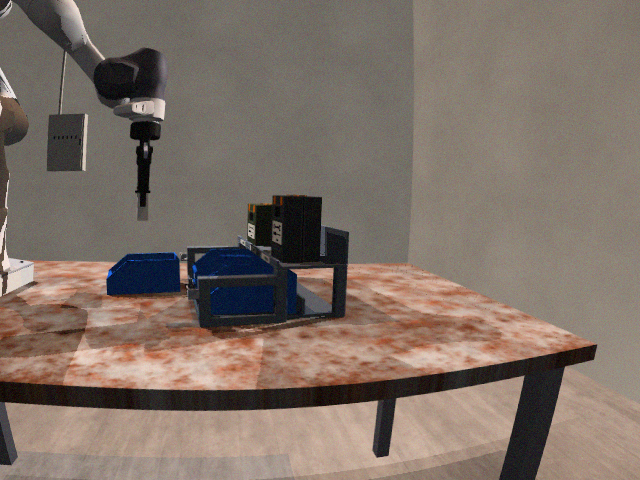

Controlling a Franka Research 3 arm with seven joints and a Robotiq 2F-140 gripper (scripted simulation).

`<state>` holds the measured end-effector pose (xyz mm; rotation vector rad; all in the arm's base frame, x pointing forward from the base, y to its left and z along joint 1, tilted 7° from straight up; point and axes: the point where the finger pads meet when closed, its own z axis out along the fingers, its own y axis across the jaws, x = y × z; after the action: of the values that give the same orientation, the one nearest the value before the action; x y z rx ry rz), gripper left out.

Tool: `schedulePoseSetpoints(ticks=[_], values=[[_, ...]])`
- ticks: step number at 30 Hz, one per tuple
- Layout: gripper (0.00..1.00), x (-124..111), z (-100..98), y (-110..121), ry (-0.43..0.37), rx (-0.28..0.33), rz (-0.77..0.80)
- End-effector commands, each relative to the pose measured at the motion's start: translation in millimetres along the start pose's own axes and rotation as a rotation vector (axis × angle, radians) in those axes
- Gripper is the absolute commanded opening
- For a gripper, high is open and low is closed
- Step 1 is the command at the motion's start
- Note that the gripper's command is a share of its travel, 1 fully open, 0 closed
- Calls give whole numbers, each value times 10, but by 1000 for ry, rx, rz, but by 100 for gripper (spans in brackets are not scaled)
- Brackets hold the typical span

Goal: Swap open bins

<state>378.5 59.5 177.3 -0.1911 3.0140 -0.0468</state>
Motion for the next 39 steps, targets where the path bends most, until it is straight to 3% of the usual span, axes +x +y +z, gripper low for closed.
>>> schedulePoseSetpoints(ticks=[1,18,19,39], values=[[0,-1,2,14,-4,-2,36],[0,-1,2,14,-4,-2,36],[15,-1,2,14,-4,-2,36],[15,-1,2,14,-4,-2,36]])
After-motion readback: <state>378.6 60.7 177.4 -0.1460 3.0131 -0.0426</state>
